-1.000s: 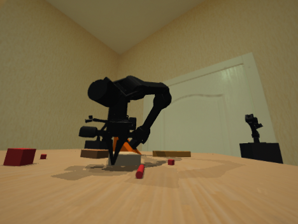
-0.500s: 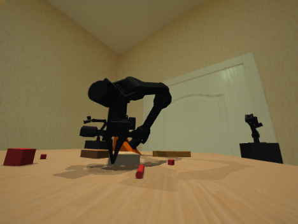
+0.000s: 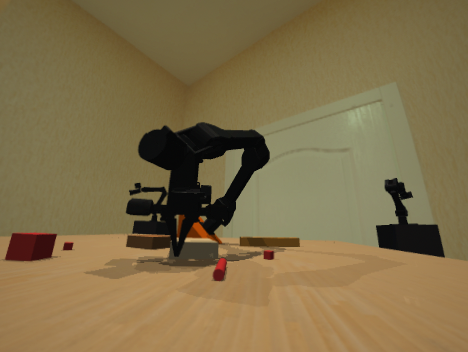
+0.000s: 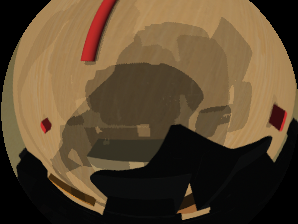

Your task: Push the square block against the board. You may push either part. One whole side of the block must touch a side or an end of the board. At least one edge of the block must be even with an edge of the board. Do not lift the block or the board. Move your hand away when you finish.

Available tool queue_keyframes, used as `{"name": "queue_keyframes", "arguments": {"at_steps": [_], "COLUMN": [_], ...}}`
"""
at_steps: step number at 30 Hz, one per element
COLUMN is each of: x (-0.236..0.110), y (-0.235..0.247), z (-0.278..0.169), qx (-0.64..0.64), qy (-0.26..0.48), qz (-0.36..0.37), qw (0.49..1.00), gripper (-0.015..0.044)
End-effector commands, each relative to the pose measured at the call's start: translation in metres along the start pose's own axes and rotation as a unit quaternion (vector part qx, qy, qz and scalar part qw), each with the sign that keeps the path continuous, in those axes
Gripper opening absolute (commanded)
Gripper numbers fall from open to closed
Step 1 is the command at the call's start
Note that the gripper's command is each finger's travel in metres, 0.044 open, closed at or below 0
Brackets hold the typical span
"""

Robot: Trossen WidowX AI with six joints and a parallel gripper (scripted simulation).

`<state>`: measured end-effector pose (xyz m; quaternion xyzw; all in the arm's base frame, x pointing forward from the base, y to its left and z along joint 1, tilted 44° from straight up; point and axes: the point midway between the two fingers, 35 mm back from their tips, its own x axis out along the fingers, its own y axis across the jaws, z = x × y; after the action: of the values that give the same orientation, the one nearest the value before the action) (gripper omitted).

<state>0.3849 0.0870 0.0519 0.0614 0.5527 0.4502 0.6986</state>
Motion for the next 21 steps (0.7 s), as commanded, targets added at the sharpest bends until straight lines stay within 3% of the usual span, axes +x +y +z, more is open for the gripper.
{"name": "queue_keyframes", "arguments": {"at_steps": [1,21], "x": [0.000,0.000], "y": [0.001,0.000], "z": [-0.006,-0.019], "qx": [0.000,0.000], "qy": [0.003,0.003], "qz": [0.000,0.000], "qw": [1.000,1.000], "gripper": [0.0000,0.0000]}}
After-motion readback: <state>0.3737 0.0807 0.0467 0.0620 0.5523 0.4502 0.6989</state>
